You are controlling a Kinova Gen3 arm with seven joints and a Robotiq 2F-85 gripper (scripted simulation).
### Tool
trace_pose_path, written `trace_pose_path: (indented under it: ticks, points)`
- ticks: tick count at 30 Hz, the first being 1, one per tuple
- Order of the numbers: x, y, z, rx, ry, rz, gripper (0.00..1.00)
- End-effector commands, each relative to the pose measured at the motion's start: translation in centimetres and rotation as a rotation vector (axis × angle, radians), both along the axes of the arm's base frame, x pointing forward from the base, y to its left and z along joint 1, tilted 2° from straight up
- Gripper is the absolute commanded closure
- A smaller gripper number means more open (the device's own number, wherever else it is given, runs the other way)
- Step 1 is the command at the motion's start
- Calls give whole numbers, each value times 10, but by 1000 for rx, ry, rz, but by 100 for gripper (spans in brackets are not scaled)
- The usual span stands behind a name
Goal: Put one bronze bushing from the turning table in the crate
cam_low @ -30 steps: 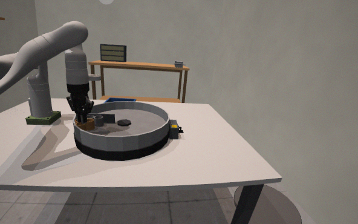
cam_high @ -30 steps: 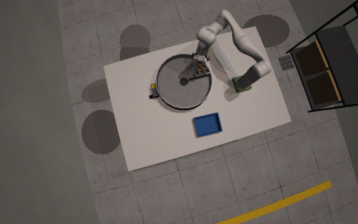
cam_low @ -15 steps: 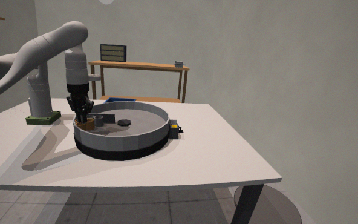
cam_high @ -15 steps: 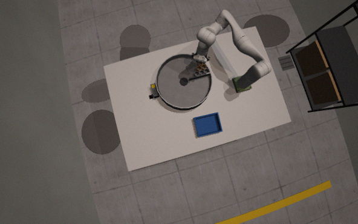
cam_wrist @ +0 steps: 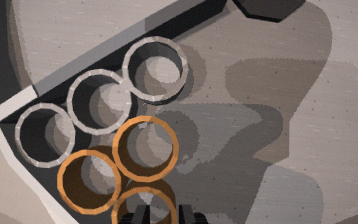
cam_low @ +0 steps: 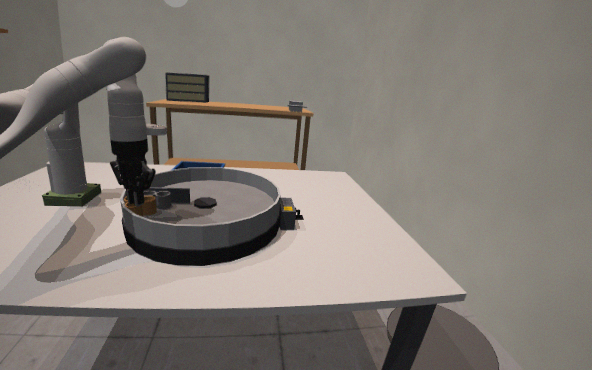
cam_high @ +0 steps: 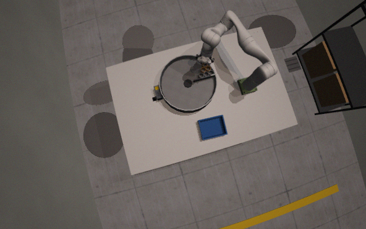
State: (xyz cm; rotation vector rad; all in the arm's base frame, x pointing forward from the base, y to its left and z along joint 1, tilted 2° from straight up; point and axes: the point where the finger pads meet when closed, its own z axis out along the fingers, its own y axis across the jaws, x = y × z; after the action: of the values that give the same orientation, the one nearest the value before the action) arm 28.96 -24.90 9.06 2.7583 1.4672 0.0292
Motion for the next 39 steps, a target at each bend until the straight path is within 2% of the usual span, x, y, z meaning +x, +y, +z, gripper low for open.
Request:
trace_pose_path:
  ticks: [1, 39]
  points:
    - [1, 0, -2, -2, -3, 5, 82]
    - [1, 0, -11, 1, -1, 0, 82]
